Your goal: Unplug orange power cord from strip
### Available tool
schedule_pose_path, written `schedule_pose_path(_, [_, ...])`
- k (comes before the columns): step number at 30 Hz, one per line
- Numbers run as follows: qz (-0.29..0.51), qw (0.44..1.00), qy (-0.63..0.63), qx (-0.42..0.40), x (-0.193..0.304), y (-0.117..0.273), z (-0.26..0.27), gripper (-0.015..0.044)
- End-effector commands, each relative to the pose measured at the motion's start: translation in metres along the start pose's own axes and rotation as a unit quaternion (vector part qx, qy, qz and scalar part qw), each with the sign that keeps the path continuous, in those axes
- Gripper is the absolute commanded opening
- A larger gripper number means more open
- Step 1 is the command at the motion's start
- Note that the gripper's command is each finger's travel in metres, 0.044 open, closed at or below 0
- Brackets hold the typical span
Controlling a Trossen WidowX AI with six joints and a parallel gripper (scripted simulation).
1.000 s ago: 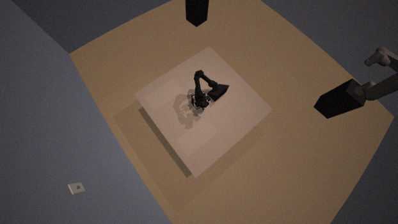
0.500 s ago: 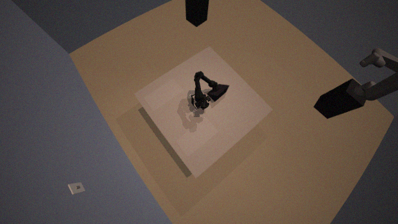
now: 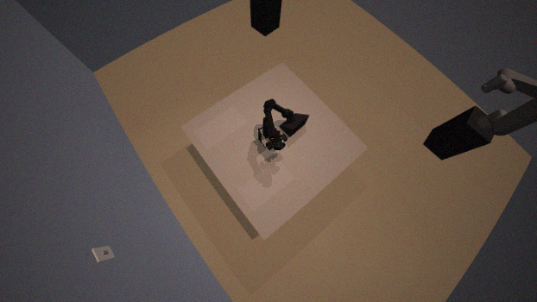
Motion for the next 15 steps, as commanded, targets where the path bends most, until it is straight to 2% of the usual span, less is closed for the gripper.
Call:
schedule_pose_path(1, [0.007, 1.0, -0.003, -0.005, 0.0057, -0.004, -0.0021, 0.0053])
schedule_pose_path(5, [0.007, 1.0, -0.003, -0.005, 0.0057, -0.004, -0.0021, 0.0157])
schedule_pose_path(15, [0.006, 1.0, -0.001, -0.003, 0.0057, -0.0021, -0.0017, 0.016])
Point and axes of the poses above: the point midway between the two fingers, 35 mm back from their tips, its own y axis back along the fingers, its own z axis across the jaws, x = y × z, the point moved 7 cm from there along y, back along the fingers, and after that the axes turned 11 degrees about -y, right-handed, at the moved point
